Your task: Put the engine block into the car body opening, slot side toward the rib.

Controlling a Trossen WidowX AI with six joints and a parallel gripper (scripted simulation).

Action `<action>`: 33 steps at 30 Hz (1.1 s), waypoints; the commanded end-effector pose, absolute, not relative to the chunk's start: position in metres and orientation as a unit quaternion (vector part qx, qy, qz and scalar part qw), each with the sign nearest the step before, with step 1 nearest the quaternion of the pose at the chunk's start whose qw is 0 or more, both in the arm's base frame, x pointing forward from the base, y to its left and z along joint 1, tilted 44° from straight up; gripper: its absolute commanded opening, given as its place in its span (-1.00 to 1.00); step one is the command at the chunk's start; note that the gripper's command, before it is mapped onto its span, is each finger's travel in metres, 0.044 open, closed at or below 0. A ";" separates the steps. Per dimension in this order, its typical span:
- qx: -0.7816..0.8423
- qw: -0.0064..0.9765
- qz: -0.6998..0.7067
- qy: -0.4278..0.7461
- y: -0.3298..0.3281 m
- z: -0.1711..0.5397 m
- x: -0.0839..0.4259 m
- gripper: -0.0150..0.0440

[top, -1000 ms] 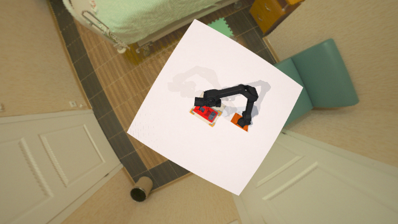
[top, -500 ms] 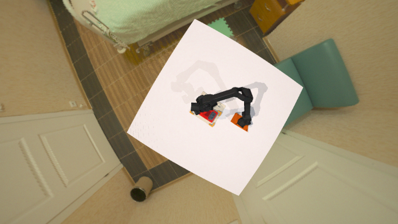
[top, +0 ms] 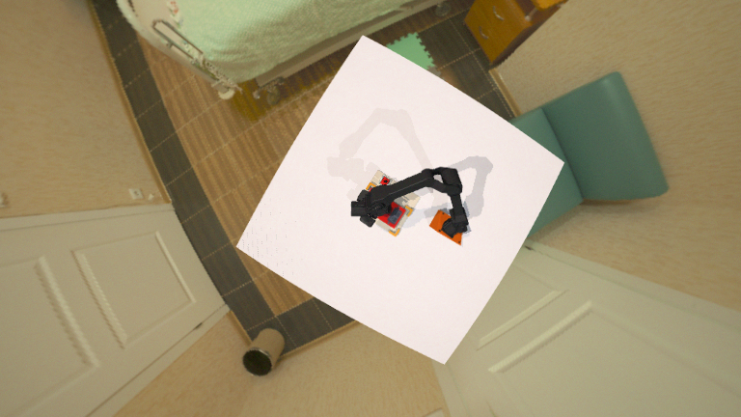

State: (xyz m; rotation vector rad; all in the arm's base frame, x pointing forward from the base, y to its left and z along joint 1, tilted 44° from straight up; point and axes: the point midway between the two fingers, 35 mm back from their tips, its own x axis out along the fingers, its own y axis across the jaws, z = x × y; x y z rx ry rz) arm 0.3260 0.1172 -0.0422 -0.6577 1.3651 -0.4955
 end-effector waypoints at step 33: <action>-0.341 0.679 -0.177 0.625 0.122 -0.045 0.328 0.05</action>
